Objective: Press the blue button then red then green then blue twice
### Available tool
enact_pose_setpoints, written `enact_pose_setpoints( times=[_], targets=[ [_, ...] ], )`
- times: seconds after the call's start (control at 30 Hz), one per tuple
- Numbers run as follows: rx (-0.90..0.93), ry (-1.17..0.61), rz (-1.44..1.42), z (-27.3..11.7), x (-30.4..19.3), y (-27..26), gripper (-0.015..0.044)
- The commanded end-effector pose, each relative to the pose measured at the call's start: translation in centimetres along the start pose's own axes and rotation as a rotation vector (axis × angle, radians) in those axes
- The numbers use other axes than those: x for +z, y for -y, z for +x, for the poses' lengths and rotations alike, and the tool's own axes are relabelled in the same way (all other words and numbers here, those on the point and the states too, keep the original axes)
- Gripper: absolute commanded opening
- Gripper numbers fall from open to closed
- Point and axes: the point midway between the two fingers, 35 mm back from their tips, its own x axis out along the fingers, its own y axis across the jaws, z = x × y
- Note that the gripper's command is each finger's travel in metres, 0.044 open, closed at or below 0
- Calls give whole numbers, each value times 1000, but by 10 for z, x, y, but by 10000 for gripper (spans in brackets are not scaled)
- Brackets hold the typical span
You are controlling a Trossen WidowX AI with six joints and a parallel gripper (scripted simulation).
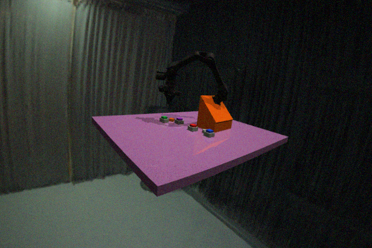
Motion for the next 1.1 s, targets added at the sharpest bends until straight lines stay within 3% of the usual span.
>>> enact_pose_setpoints(
  times=[0.0,0.13,0.3,1.07],
  targets=[
    [6,-17,-11,10,-4,39,20],
    [6,-17,-12,14,-4,41,20],
    [9,-17,-13,72,-5,40,20],
    [10,-17,-13,103,-6,39,20]
  ],
)
